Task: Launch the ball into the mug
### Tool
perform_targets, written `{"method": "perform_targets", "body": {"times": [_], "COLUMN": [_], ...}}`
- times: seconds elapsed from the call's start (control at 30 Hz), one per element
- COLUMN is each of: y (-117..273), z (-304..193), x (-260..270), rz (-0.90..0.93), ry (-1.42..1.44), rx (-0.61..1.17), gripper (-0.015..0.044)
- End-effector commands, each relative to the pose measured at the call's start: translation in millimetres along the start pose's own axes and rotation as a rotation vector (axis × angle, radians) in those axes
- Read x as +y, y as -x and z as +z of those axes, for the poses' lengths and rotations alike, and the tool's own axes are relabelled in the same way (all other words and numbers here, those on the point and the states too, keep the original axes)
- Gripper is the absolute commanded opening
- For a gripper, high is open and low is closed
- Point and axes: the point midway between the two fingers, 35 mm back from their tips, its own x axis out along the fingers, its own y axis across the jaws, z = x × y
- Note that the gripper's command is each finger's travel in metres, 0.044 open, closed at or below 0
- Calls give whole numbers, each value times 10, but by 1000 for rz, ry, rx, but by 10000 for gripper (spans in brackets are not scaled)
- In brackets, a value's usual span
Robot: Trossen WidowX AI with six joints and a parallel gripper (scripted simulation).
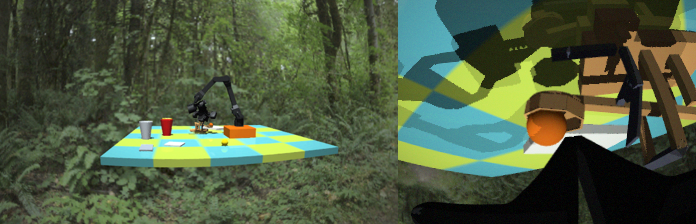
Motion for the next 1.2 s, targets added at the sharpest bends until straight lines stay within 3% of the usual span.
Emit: {"method": "perform_targets", "body": {"times": [0.0, 1.17], "y": [-61, -464], "z": [53, 428], "x": [3, 44], "rz": [1, 2], "ry": [5, 6], "rx": [4, 3], "gripper": [0, 0]}}
